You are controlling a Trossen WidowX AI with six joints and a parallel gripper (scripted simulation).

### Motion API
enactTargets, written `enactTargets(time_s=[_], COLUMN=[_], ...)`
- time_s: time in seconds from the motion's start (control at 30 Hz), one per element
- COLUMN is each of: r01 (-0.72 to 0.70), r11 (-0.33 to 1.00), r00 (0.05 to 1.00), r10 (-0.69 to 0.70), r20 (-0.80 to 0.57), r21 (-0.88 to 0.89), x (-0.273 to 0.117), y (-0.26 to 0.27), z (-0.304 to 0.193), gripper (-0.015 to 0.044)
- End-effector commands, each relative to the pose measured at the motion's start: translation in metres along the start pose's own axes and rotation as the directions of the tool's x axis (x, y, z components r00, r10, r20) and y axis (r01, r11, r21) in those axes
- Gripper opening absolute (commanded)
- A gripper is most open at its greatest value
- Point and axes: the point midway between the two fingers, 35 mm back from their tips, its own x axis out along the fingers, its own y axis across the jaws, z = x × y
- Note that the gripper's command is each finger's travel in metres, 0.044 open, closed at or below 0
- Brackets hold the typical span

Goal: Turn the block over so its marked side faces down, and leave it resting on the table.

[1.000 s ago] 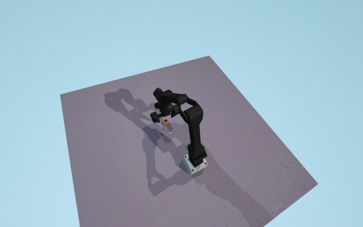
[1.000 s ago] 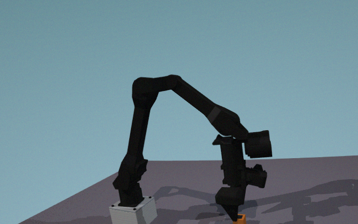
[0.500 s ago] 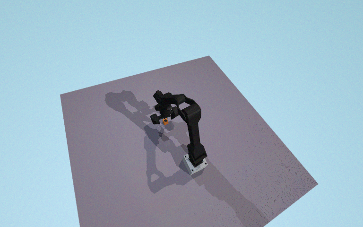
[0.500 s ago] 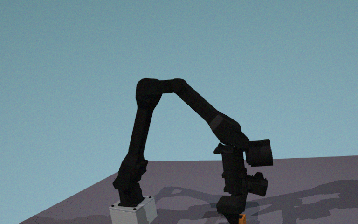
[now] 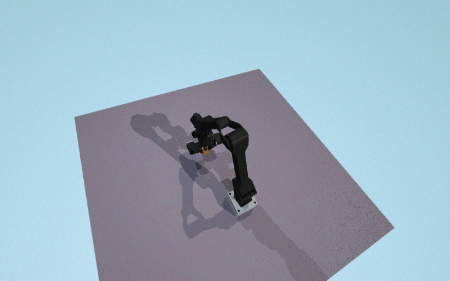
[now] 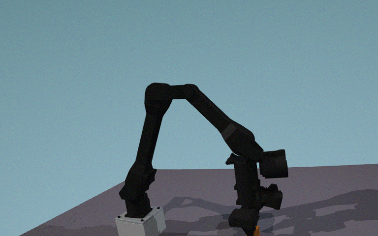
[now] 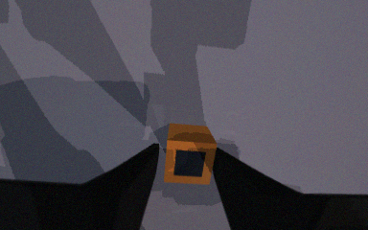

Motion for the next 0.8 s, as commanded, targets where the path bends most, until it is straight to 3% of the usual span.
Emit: enactTargets(time_s=[0.0, 0.47, 0.53, 0.77], r01=[0.005, 0.005, 0.005, 0.005], r11=[1.000, 1.000, 1.000, 1.000], r00=[1.000, 1.000, 1.000, 1.000], r10=[-0.005, -0.005, -0.005, -0.005], r20=[0.001, 0.001, 0.001, 0.002], r21=[0.005, 0.005, 0.005, 0.005], x=[0.000, 0.000, -0.005, -0.030], y=[-0.001, -0.001, -0.001, -0.001], z=[0.000, 0.000, 0.000, 0.000], gripper=[0.0138, 0.0045, 0.0000, 0.0000])
